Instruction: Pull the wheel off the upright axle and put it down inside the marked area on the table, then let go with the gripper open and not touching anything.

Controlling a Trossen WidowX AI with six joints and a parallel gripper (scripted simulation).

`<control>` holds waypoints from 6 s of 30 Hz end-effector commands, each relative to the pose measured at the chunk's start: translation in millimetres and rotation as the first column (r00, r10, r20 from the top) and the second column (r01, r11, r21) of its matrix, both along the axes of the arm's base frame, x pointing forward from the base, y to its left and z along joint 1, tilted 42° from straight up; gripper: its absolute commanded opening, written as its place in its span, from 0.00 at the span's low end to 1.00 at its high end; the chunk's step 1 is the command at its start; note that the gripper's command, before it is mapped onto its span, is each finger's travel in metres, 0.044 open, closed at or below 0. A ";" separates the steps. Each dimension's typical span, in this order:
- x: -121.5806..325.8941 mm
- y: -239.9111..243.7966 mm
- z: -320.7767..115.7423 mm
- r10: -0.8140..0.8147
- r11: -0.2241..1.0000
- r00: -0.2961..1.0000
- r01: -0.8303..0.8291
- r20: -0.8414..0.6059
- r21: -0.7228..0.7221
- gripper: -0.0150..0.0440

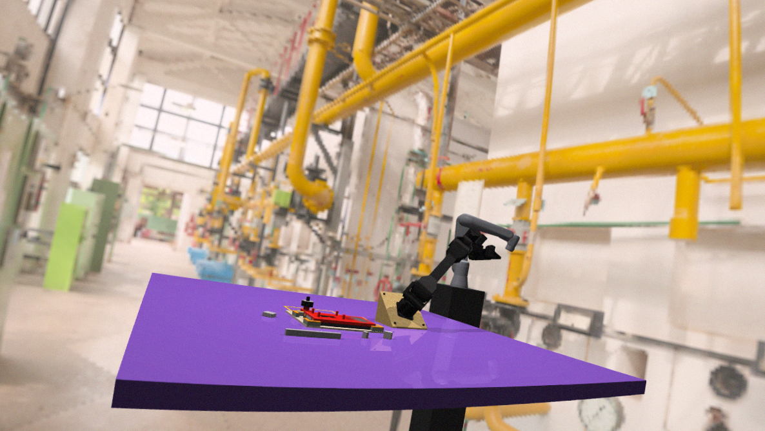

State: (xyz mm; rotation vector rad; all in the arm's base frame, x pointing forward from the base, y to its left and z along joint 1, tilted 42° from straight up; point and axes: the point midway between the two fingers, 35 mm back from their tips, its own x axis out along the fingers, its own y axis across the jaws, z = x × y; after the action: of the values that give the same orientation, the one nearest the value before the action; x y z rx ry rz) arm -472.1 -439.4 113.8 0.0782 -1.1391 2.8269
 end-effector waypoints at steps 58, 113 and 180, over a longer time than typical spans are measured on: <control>484.5 -197.0 -98.5 0.773 0.455 0.267 -0.866 0.576 -0.209 0.76; 860.3 157.0 -144.3 -0.130 0.412 -0.320 -0.878 0.939 -0.242 0.76; 834.7 475.2 -133.9 -0.672 0.401 0.065 -0.805 0.737 0.437 0.72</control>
State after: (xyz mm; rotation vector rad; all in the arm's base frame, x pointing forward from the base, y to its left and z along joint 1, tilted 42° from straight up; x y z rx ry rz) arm 362.3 36.6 -20.5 -2.2437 -2.8316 1.0682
